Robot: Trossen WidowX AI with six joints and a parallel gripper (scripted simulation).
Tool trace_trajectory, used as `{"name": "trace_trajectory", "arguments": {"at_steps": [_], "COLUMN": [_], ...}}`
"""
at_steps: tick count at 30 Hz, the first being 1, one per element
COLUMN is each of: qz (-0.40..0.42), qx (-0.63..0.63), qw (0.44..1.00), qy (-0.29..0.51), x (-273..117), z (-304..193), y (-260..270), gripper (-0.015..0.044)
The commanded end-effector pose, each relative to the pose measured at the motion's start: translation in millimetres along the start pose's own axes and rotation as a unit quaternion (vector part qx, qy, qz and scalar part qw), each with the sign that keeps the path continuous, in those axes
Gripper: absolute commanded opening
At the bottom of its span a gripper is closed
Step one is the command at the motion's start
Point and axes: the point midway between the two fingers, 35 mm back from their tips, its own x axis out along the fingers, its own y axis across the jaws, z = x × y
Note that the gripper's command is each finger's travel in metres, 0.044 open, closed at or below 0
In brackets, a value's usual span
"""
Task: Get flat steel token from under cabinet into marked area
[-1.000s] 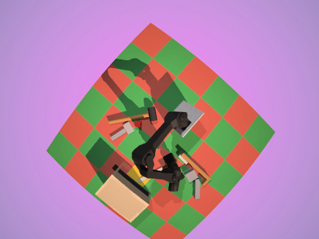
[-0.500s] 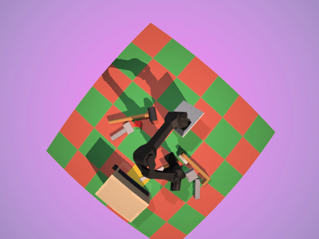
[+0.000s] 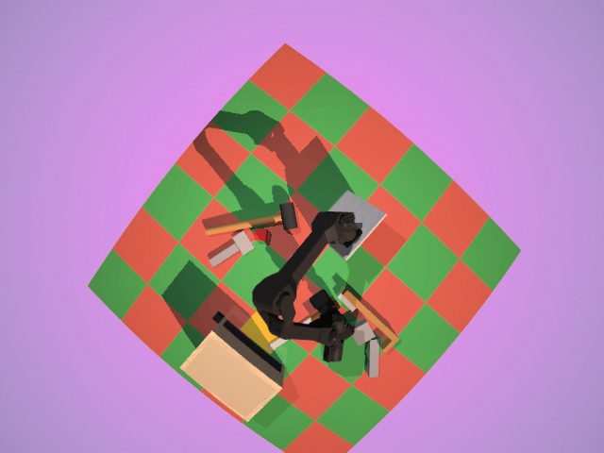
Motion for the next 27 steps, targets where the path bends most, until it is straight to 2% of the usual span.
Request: {"name": "trace_trajectory", "arguments": {"at_steps": [1,27], "qz": [0.0,-0.001], "qx": [-0.023,-0.128], "qw": [1.0,0.992], "qy": [-0.004,-0.004], "x": [-1.5,-1.8], "z": [-0.1,-0.6], "y": [0.9,1.4], "gripper": [0.0,0.0]}}
